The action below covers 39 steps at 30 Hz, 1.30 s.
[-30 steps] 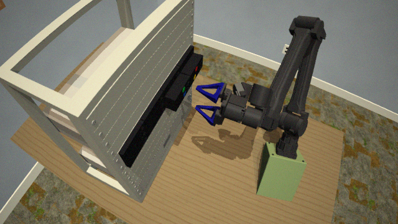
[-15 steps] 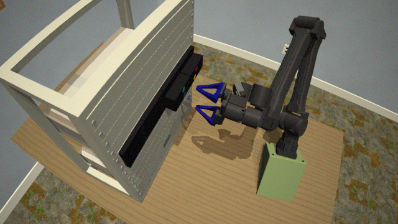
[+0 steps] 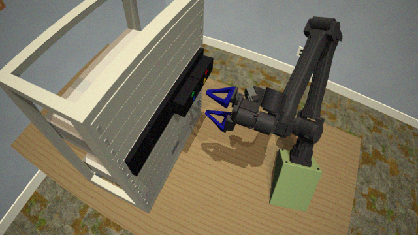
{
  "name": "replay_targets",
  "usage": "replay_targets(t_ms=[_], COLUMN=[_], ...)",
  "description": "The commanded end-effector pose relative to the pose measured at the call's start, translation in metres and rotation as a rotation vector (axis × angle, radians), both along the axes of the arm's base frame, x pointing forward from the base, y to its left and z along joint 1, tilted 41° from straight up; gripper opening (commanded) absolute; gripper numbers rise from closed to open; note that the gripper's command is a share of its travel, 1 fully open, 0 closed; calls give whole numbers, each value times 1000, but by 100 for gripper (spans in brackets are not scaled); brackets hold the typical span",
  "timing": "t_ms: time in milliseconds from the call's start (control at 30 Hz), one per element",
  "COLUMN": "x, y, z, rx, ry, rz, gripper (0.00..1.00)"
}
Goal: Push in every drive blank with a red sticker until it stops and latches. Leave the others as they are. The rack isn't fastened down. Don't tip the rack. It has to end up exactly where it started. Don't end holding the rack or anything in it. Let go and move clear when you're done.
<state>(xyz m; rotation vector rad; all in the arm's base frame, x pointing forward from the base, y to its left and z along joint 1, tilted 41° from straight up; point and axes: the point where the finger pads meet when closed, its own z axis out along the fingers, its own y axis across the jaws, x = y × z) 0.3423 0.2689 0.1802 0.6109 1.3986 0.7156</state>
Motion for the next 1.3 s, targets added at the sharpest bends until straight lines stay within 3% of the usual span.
replay_targets(t_ms=[0,267,533,967,1100,1133,1267], x=[8,8,3,5,1,3,4], y=[7,7,-14,-63,-71,-62,-66], z=[1,1,9,62,56,68,65], rx=[18,17,12,26,11,31,24], ry=[0,1,4,-8,5,-12,-5], rz=[-3,-4,-8,-7,-7,6,-3], gripper=[100,100,100,100,100,100,100])
